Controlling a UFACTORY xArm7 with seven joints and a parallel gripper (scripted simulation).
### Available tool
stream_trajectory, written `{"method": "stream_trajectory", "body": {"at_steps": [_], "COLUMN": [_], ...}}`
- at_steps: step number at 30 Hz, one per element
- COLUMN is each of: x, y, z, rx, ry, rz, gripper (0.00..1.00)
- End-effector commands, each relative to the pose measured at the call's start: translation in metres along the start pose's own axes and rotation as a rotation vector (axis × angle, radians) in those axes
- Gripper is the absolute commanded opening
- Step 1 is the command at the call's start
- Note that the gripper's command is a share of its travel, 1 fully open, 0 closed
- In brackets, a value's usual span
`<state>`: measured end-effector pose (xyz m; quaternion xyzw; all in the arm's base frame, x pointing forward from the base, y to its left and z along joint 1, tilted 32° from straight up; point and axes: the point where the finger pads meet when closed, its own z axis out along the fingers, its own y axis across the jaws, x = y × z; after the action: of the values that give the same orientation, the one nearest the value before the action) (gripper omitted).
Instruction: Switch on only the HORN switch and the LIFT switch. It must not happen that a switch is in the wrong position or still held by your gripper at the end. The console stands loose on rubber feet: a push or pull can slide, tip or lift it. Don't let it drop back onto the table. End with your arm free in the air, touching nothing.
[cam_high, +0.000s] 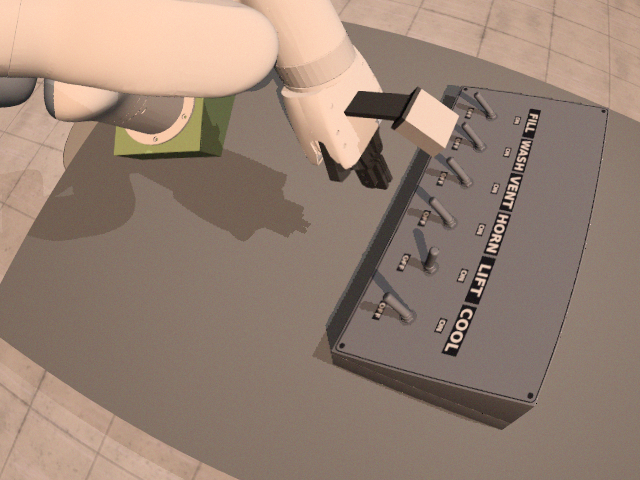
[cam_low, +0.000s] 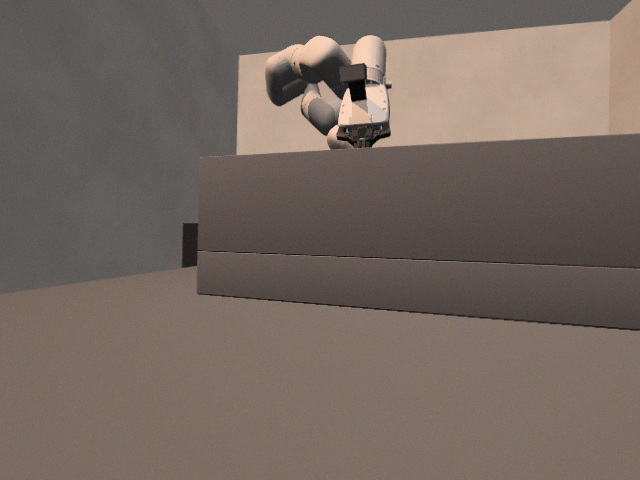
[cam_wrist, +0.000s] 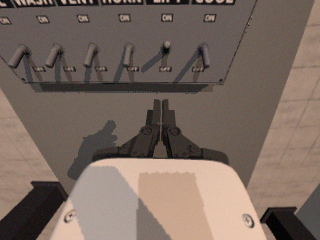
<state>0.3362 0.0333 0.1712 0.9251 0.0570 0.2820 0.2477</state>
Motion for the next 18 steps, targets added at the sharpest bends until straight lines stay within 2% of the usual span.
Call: {"method": "stream_trajectory", "body": {"at_steps": [1,4,18], "x": [-0.017,-0.024,-0.024], "y": [-0.048,-0.062,-0.063], "z": [-0.002,-0.003,-0.003], "rx": [0.001,0.004,0.004], "ry": [0.002,0.002,0.002], "rz": [-0.003,-0.003,-0.003], "gripper": [0.00,0.00,0.00]}}
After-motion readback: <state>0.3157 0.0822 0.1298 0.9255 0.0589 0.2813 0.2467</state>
